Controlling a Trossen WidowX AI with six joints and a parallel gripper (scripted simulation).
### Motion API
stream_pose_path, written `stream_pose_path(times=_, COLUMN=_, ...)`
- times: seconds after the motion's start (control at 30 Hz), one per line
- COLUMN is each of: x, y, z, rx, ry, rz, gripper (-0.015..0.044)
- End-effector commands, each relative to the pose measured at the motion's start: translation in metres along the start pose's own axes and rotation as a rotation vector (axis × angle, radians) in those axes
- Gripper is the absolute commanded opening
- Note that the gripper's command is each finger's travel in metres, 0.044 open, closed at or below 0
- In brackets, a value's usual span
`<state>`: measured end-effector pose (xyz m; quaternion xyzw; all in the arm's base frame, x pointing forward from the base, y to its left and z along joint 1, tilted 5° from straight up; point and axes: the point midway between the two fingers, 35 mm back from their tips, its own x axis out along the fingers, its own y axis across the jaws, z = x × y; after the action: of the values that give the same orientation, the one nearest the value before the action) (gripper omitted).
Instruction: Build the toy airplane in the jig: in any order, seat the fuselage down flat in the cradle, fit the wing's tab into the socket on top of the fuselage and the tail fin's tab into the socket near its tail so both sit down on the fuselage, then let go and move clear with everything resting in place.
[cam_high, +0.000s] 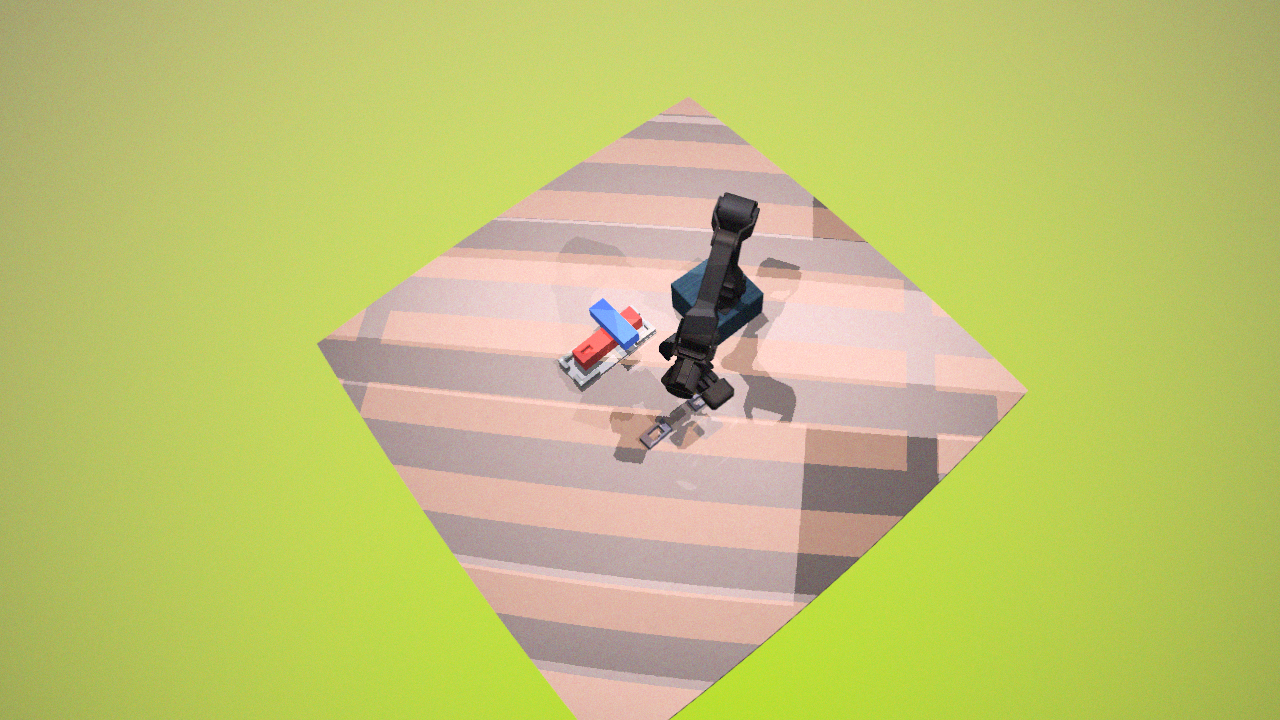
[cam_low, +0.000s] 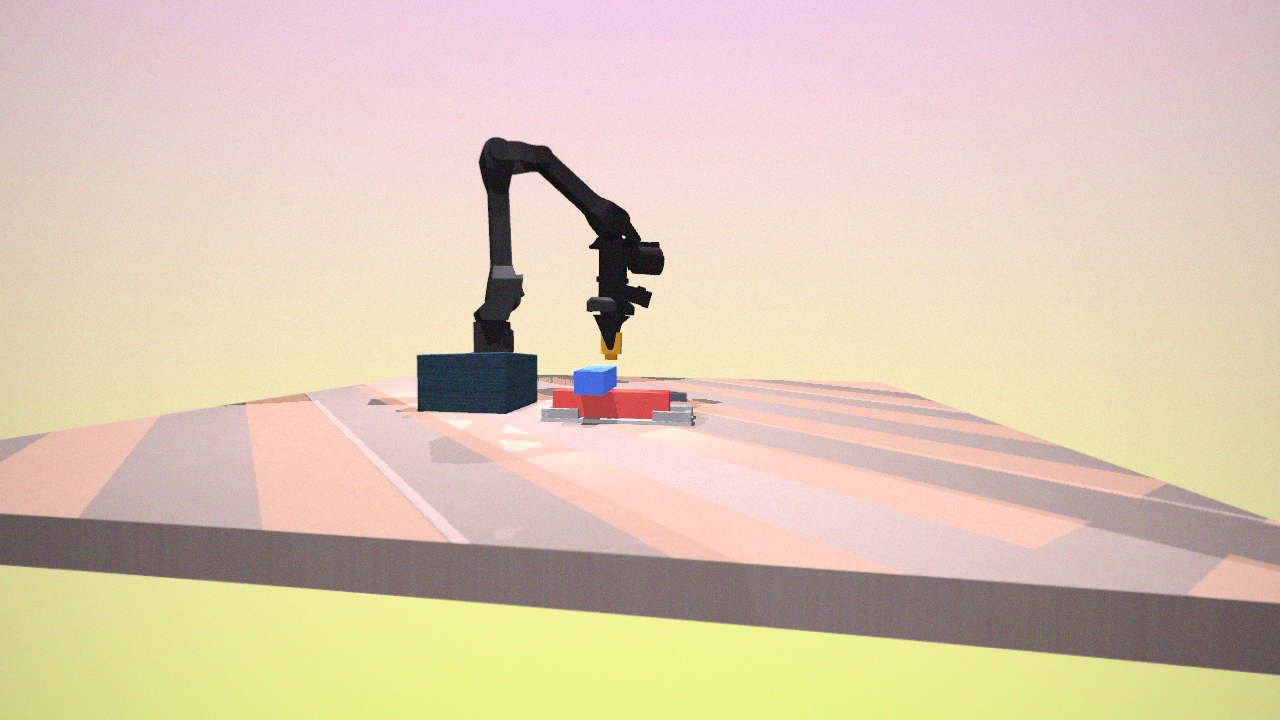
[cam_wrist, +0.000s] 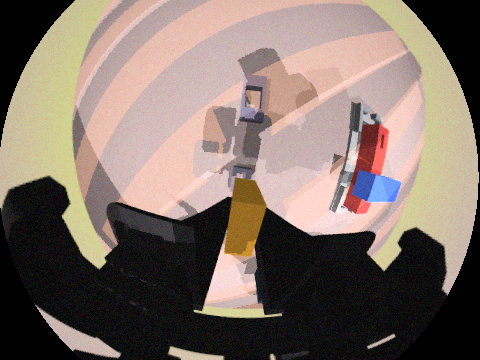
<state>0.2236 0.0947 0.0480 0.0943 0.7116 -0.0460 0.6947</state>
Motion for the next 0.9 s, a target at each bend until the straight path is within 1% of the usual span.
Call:
stream_pose_path(times=0.0, x=-0.012, y=0.001, z=0.001, rx=-0.003, ry=-0.006, rz=0.010, gripper=0.0000)
stream_pose_path(times=0.47, x=-0.055, y=-0.003, z=-0.006, rx=-0.004, ry=-0.006, rz=0.018, gripper=0.0000)
stream_pose_path(times=0.87, x=-0.053, y=-0.016, z=0.014, rx=-0.007, ry=-0.010, rz=0.014, gripper=0.0000)
